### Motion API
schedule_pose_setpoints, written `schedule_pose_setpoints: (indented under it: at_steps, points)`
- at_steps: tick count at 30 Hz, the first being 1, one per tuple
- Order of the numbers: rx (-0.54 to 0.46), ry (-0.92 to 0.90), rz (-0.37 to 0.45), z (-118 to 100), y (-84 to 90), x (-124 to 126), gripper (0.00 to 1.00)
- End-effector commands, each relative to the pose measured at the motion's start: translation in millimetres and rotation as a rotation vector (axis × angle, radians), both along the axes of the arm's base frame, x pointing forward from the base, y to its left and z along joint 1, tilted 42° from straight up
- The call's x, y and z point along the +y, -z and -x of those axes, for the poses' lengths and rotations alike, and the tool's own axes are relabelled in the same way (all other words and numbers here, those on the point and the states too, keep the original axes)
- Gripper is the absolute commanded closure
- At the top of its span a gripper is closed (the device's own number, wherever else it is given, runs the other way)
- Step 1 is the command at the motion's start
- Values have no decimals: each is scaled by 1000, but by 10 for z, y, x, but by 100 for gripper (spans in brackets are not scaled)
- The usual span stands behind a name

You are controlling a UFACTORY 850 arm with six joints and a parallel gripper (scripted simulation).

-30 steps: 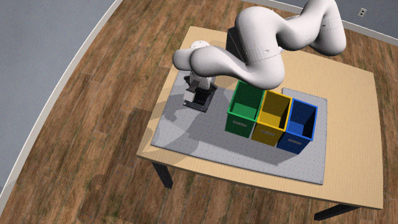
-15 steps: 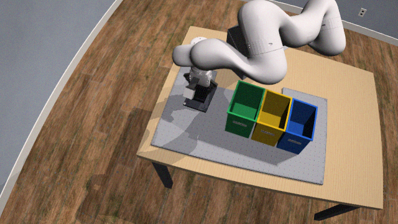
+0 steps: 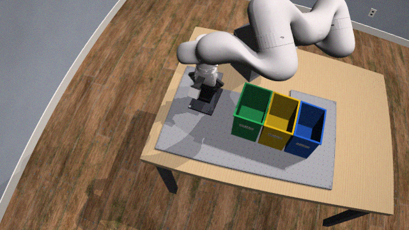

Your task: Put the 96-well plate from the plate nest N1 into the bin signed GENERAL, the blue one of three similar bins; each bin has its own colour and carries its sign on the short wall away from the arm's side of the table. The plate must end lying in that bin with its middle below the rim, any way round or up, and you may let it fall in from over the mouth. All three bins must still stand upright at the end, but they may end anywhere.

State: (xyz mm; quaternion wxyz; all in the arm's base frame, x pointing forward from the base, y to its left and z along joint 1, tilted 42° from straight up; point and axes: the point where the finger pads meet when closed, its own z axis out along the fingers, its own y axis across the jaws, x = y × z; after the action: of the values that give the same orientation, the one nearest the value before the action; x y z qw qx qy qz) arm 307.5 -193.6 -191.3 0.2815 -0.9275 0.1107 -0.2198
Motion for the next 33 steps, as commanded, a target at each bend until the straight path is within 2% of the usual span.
schedule_pose_setpoints:
  at_steps: [1,33]
  points:
    - [0,1,1,22,-39,-31,100]
    - [0,0,1,249,-399,-260,100]
